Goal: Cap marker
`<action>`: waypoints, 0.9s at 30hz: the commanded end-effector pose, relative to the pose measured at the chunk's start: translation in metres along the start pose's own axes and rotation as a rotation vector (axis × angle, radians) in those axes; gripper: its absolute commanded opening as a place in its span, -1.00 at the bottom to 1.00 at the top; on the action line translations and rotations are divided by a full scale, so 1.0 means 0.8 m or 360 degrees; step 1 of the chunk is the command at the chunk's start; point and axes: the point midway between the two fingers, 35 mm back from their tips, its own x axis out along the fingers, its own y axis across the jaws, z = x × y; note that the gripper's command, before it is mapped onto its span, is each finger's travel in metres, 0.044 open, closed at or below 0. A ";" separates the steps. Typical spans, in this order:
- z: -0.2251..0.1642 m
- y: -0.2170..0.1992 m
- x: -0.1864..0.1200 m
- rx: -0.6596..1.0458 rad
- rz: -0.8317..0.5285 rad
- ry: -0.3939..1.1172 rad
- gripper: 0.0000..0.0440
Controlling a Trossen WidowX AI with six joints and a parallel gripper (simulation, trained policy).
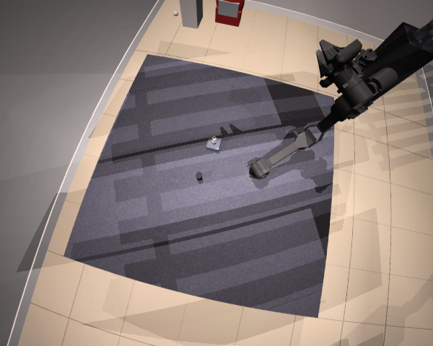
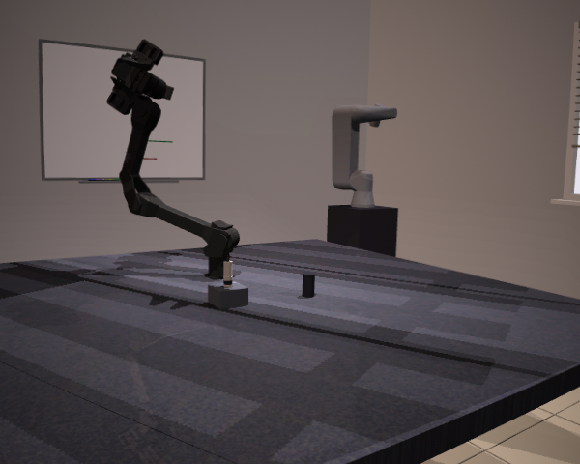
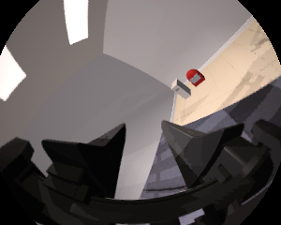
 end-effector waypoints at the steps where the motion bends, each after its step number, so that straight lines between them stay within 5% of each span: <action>1: -0.007 0.006 0.001 -0.0022 0.0020 0.0007 0.07; 27: -0.071 0.054 0.007 -0.0234 0.0177 0.0116 0.30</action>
